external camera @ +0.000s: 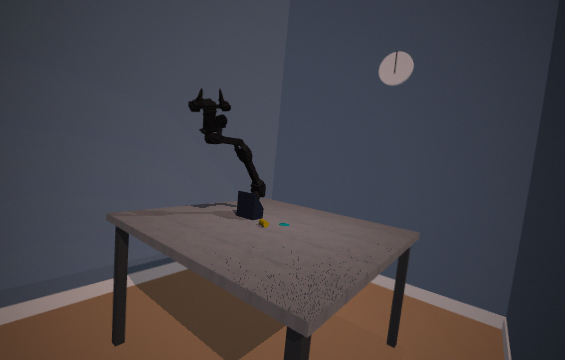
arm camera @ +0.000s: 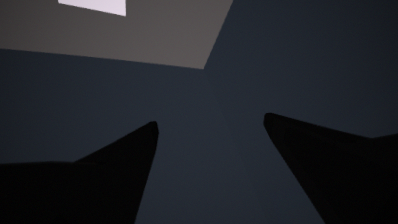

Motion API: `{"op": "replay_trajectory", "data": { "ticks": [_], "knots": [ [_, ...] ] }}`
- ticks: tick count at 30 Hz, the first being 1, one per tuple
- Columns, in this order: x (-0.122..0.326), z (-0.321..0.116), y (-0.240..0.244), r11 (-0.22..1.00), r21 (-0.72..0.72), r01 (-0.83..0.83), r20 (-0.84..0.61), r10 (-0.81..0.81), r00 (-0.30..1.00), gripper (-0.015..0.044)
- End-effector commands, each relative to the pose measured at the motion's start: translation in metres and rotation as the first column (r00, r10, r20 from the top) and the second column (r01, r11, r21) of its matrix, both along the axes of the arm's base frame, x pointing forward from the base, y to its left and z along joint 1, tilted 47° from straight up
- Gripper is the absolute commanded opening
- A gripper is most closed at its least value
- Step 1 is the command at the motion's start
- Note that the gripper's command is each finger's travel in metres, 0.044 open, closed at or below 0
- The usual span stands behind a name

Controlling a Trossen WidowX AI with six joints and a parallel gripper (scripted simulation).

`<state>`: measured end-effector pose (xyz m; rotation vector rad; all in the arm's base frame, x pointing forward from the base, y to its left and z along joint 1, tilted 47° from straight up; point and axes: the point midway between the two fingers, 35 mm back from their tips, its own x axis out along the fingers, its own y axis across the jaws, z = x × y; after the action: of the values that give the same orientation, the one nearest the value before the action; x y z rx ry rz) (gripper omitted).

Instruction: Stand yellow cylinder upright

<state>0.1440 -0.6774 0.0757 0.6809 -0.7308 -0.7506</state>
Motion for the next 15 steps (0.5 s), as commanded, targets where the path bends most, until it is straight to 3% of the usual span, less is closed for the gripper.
{"op": "replay_trajectory", "data": {
  "ticks": [1, 4, 15],
  "knots": [
    [0.002, -0.001, 0.0, 1.0, 0.006, -0.001, -0.006, 0.001, 1.0, 0.0374],
    [0.026, -0.018, 0.001, 0.996, 0.087, -0.014, -0.085, 0.022, 0.996, 0.0309],
    [0.129, -0.103, 0.066, 0.896, 0.434, -0.091, -0.436, 0.297, 0.849, 0.0309]
  ]
}}
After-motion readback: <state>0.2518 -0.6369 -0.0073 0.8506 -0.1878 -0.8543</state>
